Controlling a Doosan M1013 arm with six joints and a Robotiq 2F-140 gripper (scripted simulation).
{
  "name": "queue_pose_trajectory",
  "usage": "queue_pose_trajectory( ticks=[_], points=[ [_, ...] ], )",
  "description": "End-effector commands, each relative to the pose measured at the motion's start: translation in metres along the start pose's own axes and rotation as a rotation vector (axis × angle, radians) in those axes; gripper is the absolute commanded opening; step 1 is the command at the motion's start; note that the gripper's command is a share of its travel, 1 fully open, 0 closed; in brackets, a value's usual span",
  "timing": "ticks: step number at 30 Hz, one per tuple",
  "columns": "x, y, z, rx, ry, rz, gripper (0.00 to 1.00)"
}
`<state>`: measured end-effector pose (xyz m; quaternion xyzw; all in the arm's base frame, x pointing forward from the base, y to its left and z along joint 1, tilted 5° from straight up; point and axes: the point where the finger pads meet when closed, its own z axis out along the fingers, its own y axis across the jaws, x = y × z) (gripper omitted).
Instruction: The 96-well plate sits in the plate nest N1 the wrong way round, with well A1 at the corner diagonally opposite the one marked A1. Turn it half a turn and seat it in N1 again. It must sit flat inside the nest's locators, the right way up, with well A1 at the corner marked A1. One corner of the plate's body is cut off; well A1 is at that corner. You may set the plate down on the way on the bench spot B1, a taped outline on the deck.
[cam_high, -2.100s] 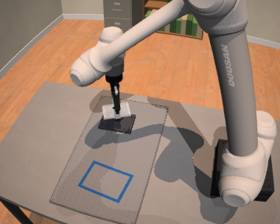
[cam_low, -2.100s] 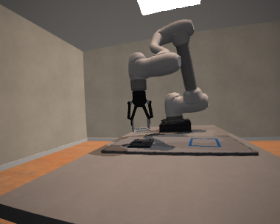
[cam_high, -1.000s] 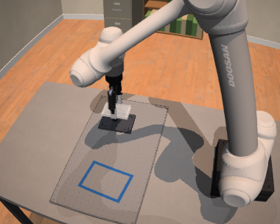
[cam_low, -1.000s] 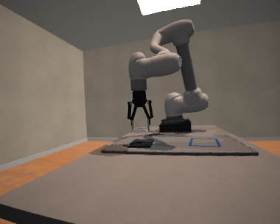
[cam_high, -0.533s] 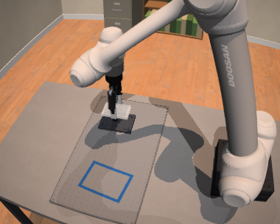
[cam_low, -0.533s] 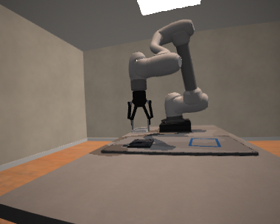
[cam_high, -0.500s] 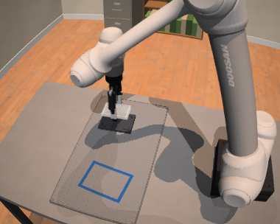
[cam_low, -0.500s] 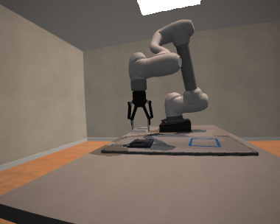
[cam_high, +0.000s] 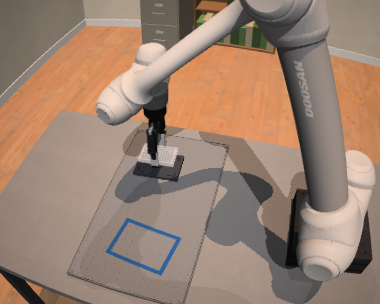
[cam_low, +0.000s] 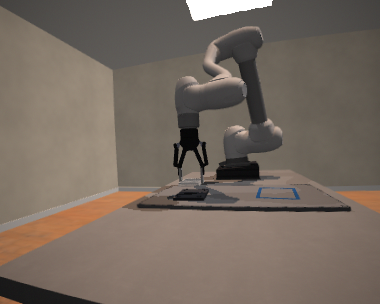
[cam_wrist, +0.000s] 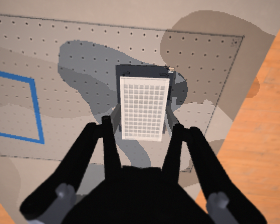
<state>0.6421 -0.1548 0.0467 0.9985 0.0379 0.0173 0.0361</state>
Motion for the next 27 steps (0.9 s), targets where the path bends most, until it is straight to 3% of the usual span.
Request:
queue_pose_trajectory(
  ticks=[1,17,27],
  points=[
    [0.0,0.0,0.004,0.0,0.0,0.0,0.0],
    [0.0,0.0,0.027,0.0,0.0,0.0,0.0],
    [0.0,0.0,0.028,0.0,0.0,0.0,0.0]
  ],
)
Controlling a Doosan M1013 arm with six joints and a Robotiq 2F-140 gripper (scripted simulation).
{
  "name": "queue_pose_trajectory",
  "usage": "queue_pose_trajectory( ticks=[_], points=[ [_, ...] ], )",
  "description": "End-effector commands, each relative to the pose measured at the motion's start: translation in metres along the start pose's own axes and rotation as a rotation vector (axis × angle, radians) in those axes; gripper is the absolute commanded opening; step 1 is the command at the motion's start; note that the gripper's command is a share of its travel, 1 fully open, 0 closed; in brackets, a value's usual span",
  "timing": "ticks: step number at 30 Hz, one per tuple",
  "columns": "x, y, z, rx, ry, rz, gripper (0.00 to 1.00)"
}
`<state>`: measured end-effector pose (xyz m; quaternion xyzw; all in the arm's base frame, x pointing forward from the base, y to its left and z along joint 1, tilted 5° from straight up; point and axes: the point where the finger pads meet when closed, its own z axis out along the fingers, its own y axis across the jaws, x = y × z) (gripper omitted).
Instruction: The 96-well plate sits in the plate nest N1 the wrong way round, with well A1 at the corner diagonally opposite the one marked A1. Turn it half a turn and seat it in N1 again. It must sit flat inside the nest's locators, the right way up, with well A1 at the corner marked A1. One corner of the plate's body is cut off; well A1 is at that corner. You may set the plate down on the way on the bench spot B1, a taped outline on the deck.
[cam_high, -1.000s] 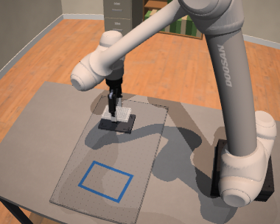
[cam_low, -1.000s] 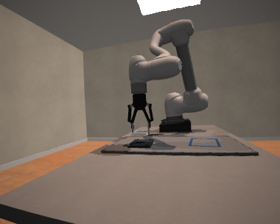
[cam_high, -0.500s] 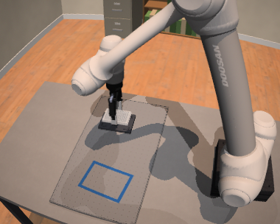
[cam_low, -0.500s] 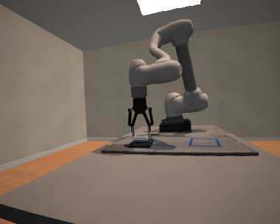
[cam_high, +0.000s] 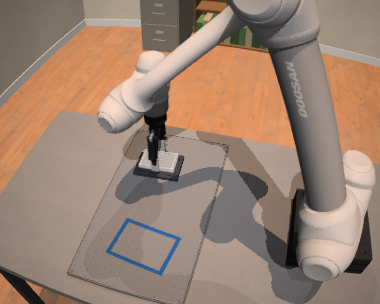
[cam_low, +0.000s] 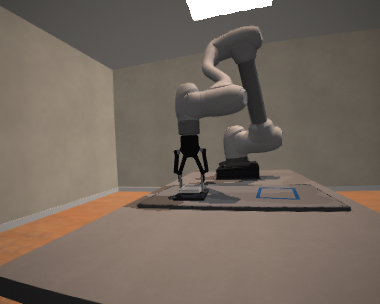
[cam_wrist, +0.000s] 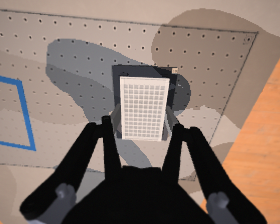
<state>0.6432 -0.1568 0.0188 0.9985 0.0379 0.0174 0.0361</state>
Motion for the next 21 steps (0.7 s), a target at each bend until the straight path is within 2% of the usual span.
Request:
queue_pose_trajectory(
  ticks=[1,21],
  points=[
    [0.0,0.0,0.0002,0.0,0.0,0.0,0.0],
    [0.0,0.0,0.0032,0.0,0.0,0.0,0.0]
  ],
)
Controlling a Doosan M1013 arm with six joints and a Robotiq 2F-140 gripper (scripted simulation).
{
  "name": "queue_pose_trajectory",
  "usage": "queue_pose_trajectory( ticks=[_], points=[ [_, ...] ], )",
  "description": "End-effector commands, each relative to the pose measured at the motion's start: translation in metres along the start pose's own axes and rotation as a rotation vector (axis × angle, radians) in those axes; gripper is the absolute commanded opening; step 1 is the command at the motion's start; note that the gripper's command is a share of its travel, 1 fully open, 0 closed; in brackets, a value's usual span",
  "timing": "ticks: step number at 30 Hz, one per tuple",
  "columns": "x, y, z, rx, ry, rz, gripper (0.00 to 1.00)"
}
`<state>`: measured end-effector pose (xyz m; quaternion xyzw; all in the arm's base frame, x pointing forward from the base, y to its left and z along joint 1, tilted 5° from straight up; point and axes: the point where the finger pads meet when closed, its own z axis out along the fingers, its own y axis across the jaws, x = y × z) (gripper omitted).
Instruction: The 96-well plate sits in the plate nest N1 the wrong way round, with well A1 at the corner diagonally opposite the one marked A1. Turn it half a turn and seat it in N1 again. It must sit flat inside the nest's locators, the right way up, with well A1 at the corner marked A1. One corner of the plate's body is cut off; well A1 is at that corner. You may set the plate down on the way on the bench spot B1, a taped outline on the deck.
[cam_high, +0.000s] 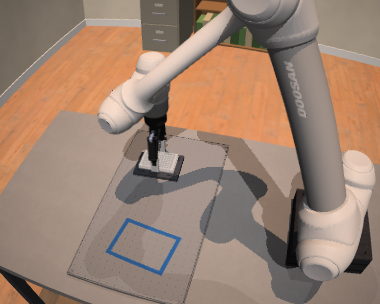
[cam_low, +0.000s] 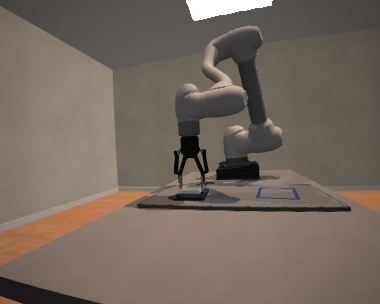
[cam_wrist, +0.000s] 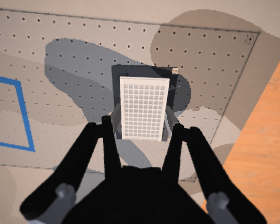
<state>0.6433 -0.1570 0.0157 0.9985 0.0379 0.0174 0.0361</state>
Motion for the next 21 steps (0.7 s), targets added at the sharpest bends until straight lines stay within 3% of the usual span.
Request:
queue_pose_trajectory(
  ticks=[1,21],
  points=[
    [0.0,0.0,0.0003,0.0,0.0,0.0,0.0],
    [0.0,0.0,0.0033,0.0,0.0,0.0,0.0]
  ],
)
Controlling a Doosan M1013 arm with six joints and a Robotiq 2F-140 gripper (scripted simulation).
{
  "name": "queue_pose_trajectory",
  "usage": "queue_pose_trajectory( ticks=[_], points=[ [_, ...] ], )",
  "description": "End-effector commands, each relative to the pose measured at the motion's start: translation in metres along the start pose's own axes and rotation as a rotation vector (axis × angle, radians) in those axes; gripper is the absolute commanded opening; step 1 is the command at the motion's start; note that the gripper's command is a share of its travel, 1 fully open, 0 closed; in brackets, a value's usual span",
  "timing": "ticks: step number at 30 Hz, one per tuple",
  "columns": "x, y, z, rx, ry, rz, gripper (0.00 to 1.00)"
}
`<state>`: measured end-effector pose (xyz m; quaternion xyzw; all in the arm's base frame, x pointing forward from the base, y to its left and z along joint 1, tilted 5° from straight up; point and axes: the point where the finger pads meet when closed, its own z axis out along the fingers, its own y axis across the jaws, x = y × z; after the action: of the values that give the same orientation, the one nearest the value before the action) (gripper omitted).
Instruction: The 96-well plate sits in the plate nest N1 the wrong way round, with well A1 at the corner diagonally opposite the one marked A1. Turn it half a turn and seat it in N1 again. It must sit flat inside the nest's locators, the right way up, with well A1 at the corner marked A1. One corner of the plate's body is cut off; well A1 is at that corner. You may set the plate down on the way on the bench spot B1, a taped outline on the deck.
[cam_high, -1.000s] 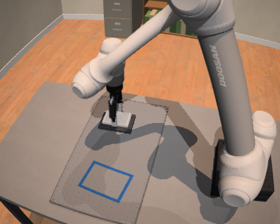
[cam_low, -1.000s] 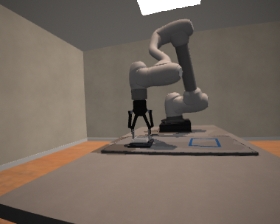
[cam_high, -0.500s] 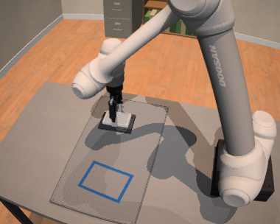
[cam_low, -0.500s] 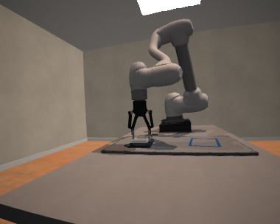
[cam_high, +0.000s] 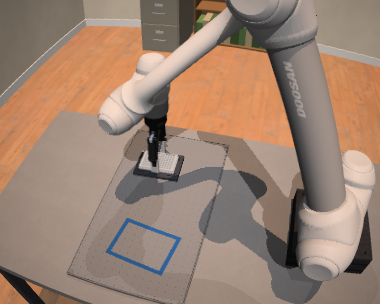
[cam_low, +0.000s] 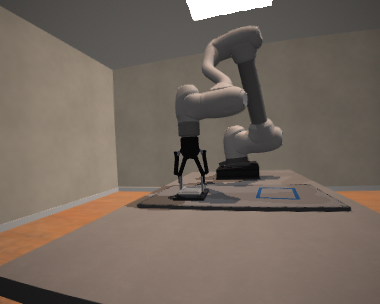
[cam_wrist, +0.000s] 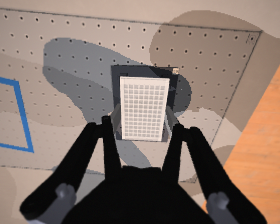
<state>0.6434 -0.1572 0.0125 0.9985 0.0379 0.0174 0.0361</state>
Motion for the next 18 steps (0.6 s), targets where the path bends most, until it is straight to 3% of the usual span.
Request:
queue_pose_trajectory(
  ticks=[1,18],
  points=[
    [0.0,0.0,0.0001,0.0,0.0,0.0,0.0],
    [0.0,0.0,0.0026,0.0,0.0,0.0,0.0]
  ],
)
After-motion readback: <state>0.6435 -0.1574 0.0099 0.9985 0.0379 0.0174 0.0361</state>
